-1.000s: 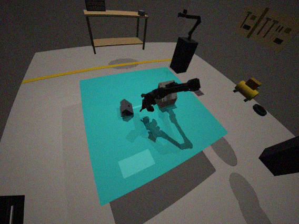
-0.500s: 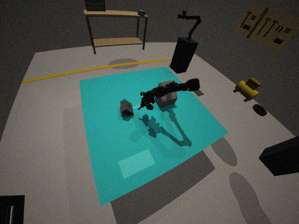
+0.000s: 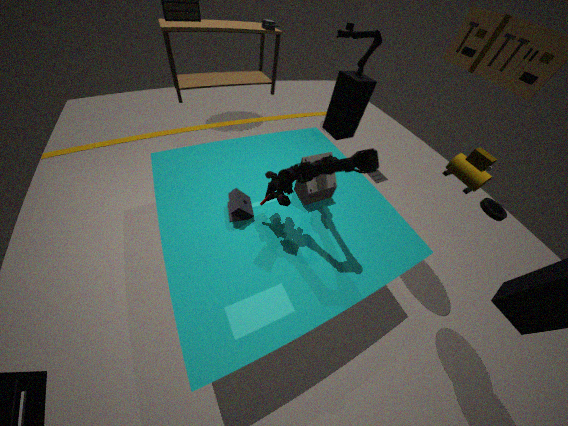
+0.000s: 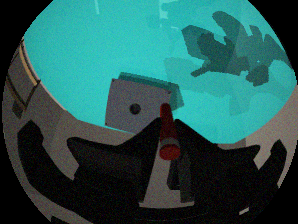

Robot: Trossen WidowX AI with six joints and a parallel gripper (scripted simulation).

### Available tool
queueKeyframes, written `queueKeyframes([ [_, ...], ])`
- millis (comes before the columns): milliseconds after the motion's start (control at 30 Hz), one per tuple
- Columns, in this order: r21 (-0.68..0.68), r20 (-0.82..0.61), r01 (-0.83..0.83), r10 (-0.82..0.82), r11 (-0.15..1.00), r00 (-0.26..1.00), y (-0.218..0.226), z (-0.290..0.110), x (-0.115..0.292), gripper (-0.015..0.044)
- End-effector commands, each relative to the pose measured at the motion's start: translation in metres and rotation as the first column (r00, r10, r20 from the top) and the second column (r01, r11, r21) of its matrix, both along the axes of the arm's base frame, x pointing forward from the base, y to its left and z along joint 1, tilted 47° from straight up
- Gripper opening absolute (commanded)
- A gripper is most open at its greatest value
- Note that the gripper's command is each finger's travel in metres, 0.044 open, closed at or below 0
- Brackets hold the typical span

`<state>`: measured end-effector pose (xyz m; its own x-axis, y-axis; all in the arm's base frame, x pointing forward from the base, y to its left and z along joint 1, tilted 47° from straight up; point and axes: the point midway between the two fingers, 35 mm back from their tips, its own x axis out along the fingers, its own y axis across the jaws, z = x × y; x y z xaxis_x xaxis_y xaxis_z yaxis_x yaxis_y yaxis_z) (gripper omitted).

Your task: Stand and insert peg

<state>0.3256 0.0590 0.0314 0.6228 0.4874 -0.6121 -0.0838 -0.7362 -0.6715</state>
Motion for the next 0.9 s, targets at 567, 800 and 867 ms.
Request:
queueKeyframes([
  [567, -0.065, 0.086, 0.055, -0.049, 0.996, 0.995, -0.022, -0.013, -0.007, 0.0000],
  [800, -0.085, 0.117, 0.076, -0.066, 0.993, 0.991, -0.029, -0.015, -0.010, 0.0000],
  [867, -0.091, 0.126, 0.082, -0.070, 0.992, 0.990, -0.031, -0.016, -0.010, 0.0000],
])
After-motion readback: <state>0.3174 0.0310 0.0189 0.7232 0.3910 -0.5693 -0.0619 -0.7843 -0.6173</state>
